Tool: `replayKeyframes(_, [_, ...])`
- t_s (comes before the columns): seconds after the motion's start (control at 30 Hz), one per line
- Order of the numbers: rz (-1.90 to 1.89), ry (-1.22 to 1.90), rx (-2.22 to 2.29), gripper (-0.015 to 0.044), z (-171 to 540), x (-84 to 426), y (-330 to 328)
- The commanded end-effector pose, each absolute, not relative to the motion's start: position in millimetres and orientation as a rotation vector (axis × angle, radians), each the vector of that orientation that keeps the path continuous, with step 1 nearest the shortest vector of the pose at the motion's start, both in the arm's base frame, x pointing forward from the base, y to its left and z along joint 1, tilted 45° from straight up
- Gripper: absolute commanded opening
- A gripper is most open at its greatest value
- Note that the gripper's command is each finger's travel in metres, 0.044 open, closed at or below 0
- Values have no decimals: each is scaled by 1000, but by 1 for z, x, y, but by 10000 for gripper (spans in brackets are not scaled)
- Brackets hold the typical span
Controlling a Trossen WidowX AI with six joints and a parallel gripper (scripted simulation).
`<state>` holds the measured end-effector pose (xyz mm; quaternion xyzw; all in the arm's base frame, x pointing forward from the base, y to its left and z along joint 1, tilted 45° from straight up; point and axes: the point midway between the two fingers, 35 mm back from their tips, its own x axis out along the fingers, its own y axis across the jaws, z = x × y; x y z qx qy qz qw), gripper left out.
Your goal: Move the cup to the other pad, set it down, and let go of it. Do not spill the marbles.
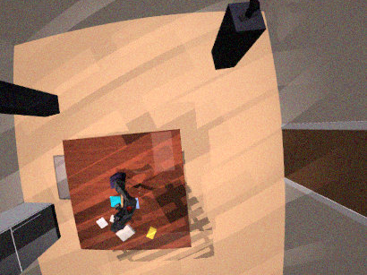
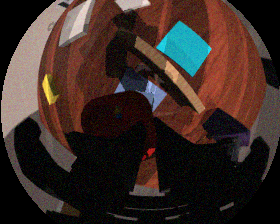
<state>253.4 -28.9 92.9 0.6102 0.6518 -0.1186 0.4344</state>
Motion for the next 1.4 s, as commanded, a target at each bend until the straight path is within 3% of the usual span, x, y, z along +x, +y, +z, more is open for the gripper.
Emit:
replayKeyframes(0.0, [-296, 1623, 1520, 0, 93, 253, -29])
replayKeyframes(1.37, [-299, 1619, 1510, 0, 44, 237, -84])
